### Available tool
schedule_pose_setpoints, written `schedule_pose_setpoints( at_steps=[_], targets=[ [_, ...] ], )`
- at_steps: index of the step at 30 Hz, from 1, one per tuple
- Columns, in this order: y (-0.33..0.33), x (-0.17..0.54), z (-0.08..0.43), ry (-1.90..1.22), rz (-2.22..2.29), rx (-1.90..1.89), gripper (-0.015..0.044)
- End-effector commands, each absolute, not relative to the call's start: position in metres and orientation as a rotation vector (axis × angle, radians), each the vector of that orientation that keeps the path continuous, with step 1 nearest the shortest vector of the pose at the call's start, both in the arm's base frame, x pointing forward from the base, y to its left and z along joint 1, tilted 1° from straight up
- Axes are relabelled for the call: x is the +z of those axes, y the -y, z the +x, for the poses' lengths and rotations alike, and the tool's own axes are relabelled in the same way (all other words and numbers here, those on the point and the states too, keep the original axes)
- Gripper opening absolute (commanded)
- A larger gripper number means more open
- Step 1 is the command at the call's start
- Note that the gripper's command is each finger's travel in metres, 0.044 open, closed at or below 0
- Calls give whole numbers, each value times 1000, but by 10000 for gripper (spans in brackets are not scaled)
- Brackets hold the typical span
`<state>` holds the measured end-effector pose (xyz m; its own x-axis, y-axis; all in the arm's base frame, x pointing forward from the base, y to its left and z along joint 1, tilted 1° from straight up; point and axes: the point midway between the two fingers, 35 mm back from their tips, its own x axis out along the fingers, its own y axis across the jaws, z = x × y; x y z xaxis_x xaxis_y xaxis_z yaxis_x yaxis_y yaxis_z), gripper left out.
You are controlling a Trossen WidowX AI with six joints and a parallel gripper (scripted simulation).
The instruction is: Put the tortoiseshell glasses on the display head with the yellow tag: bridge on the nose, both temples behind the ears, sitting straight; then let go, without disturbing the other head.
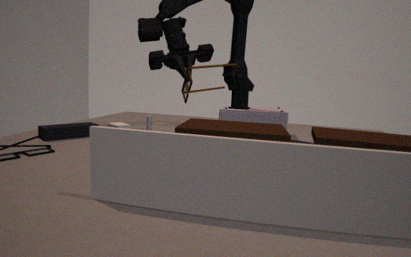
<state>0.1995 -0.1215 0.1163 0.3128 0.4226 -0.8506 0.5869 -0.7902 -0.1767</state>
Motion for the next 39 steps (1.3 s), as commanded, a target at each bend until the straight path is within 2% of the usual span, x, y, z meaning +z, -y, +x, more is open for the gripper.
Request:
schedule_pose_setpoints(
  at_steps=[1,20,39],
  targets=[
    [118,113,203,-1022,2264,-1382,0],
    [94,99,219,-1365,1517,-840,0],
    [69,88,234,-1530,755,-275,0]
  ],
)
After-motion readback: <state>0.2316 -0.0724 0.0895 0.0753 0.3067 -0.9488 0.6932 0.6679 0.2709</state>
